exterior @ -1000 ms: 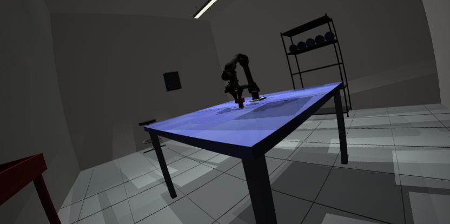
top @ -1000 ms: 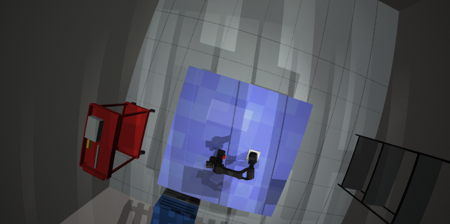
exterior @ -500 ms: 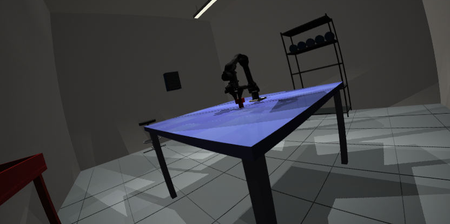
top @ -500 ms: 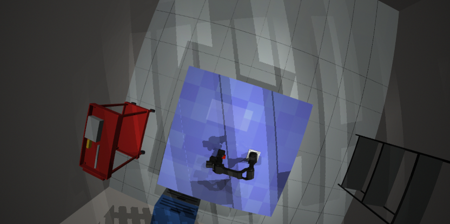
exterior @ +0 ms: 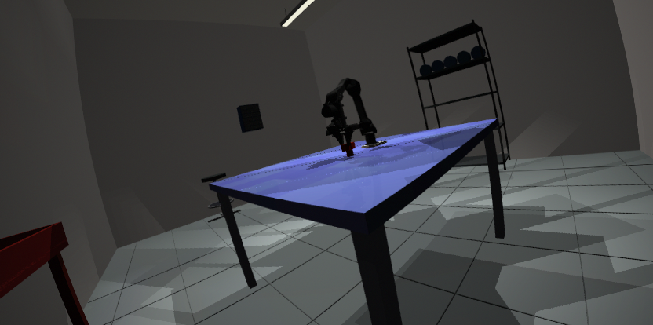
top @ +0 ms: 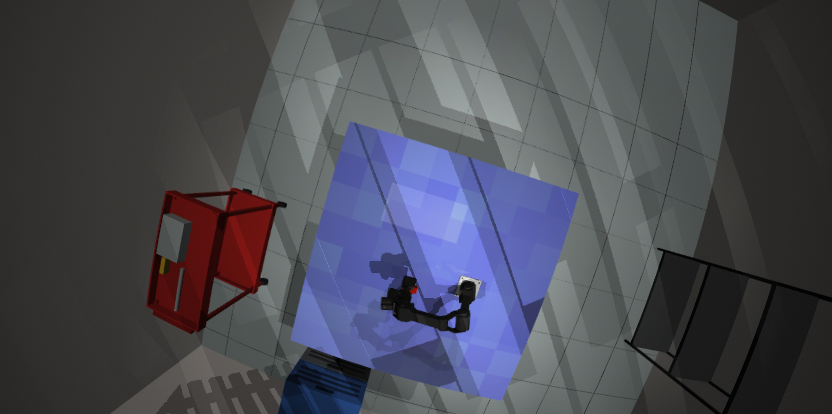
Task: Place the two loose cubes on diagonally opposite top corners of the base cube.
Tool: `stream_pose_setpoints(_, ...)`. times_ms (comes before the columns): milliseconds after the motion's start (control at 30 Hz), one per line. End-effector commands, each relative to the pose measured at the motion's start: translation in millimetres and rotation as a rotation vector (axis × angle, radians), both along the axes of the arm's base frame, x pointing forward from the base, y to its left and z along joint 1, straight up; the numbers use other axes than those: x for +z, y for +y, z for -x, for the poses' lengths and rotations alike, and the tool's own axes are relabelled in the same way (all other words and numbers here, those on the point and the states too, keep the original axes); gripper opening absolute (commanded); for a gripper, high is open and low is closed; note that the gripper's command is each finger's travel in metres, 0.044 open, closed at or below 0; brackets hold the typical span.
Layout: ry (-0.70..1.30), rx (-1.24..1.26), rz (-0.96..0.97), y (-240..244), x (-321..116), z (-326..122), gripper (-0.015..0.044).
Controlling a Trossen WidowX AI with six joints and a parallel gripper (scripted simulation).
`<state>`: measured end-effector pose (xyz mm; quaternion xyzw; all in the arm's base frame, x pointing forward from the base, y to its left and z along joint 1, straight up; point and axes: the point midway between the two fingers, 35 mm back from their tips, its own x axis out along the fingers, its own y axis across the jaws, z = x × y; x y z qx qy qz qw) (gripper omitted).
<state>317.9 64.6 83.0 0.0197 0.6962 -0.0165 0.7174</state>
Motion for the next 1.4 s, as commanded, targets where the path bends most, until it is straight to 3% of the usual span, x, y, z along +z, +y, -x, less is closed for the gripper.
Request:
stream_pose_setpoints(0,0.0,-0.004,-0.003,0.4,1.3,-0.2,0.0205)
stream_pose_setpoints(1367,0.0,0.0,0.0,-0.2,33.3,0.9,0.0205)
